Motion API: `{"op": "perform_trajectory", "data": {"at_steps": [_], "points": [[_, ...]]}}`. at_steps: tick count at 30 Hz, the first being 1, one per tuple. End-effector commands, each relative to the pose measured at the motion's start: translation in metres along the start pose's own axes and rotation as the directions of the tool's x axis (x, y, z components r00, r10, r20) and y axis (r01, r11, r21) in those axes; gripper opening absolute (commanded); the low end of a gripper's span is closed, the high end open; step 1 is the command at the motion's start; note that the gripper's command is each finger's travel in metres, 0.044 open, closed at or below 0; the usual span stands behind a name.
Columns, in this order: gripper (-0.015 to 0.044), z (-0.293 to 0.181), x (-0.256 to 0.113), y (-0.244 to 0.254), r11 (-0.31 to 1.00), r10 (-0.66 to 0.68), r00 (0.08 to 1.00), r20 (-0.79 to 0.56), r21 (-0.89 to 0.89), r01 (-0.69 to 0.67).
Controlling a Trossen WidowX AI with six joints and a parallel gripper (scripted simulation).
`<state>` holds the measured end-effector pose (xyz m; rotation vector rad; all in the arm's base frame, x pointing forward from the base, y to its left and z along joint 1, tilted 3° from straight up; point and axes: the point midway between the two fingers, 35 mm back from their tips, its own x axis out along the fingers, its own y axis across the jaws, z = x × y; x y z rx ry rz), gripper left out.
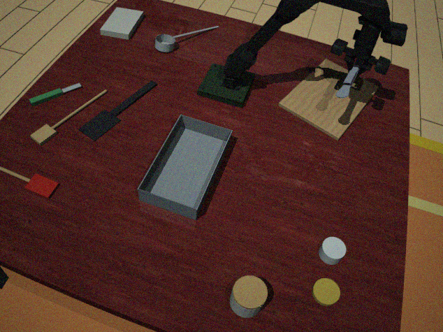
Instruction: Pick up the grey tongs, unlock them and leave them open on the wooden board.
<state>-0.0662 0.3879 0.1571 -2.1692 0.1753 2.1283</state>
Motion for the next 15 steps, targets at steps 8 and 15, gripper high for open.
{"op": "perform_trajectory", "data": {"at_steps": [8, 15], "points": [[-0.015, 0.051, 0.0, 0.022, 0.988, 0.005, 1.0, 0.008, 0.152, -0.006], [-0.015, 0.051, 0.0, 0.022, 0.988, 0.005, 1.0, 0.008, 0.152, -0.006]]}}
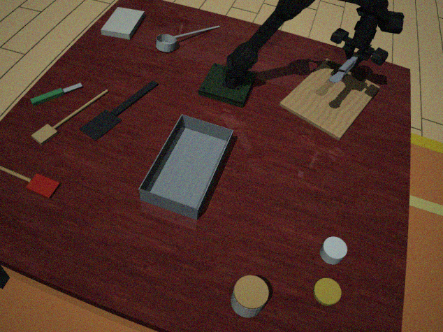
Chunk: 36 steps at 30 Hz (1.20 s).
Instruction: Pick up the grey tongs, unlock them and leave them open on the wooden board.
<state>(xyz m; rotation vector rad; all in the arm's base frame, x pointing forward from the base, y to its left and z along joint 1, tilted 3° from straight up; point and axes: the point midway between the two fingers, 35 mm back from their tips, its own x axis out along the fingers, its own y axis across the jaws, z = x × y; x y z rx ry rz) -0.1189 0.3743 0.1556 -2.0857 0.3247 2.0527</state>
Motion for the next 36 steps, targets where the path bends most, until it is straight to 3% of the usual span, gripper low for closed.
{"op": "perform_trajectory", "data": {"at_steps": [1, 18, 36], "points": [[-0.015, 0.001, 0.0, 0.0, 1.0, 0.001, 1.0, 0.008, 0.009, -0.002], [-0.015, 0.003, 0.005, -0.006, 0.995, 0.056, 0.906, 0.42, 0.053, -0.086], [-0.015, -0.012, -0.014, -0.009, 0.997, 0.019, 0.594, 0.804, 0.029, -0.072]]}}
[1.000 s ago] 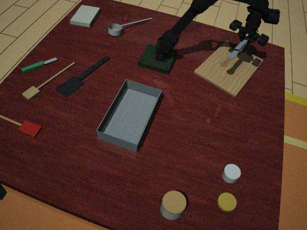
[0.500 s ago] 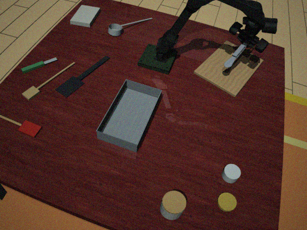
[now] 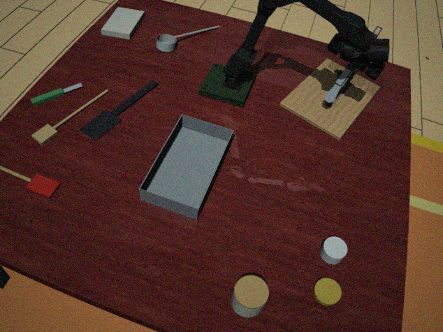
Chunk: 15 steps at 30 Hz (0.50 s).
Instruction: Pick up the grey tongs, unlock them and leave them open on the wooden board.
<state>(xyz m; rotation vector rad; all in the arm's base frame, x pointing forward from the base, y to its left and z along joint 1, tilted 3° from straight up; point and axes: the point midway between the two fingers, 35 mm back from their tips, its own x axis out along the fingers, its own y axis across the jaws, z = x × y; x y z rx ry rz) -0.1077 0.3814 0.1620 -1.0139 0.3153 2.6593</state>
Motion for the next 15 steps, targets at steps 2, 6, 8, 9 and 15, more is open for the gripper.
{"op": "perform_trajectory", "data": {"at_steps": [2, 6, 8, 9, 15], "points": [[-0.015, 0.004, -0.012, 0.003, 0.999, -0.001, 0.99, 0.143, -0.033, 0.006], [-0.015, 0.004, -0.022, 0.006, 0.998, -0.002, 0.969, 0.248, -0.058, 0.017], [-0.015, 0.004, -0.027, 0.008, 0.997, -0.001, 0.954, 0.299, -0.072, 0.024], [-0.015, 0.004, -0.03, 0.009, 0.996, -0.001, 0.946, 0.324, -0.079, 0.028], [-0.015, 0.004, -0.034, 0.011, 0.995, 0.0, 0.933, 0.36, -0.091, 0.035]]}}
